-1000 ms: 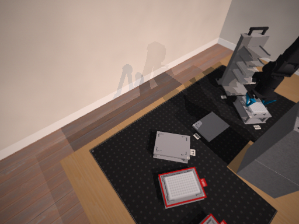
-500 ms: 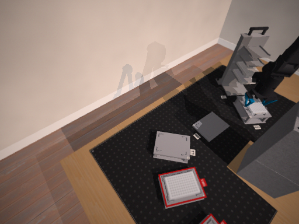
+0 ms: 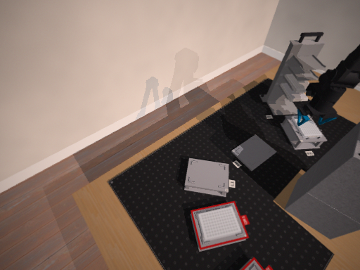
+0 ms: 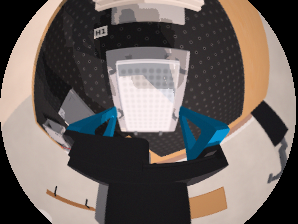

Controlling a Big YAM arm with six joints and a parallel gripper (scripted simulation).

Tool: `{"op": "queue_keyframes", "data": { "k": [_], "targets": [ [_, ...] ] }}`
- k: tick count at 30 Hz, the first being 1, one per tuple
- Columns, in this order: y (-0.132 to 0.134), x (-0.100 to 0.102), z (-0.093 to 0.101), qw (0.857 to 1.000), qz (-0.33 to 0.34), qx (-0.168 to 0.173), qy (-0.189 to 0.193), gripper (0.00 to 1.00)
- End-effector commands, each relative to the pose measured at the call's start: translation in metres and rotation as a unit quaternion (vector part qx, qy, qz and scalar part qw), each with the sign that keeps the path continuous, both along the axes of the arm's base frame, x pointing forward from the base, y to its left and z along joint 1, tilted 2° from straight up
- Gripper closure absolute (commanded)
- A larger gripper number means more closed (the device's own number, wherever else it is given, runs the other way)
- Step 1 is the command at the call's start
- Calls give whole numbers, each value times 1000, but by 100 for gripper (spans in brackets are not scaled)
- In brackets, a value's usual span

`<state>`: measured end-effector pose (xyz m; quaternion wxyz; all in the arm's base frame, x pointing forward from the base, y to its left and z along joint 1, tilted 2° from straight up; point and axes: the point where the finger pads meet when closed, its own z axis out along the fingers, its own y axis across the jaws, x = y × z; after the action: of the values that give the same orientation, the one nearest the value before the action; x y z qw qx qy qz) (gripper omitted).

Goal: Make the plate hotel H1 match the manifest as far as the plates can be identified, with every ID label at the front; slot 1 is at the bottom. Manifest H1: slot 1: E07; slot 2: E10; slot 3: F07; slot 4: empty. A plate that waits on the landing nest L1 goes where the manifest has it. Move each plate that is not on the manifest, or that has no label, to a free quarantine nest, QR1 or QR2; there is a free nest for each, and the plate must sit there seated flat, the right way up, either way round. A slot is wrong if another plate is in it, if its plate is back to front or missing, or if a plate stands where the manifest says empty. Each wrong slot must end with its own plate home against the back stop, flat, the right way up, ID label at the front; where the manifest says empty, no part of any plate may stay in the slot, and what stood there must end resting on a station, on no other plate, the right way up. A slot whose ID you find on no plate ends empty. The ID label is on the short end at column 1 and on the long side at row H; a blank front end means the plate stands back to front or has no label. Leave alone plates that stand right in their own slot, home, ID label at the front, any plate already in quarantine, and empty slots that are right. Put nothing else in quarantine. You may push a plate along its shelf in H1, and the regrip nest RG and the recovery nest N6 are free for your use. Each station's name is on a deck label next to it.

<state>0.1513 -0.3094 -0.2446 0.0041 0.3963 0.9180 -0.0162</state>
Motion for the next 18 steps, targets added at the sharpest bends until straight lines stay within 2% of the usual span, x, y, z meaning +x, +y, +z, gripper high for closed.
{"op": "queue_keyframes", "data": {
  "k": [1, 15, 16, 18],
  "targets": [
    [-10, 0, 21, 1000, -5, -9, -7, 0],
    [-8, 0, 56, 1000, -7, -10, -8, 0],
    [-4, 9, 59, 1000, -1, -10, -8, 0],
    [-3, 9, 64, 1000, -1, -10, -8, 0]
  ]
}}
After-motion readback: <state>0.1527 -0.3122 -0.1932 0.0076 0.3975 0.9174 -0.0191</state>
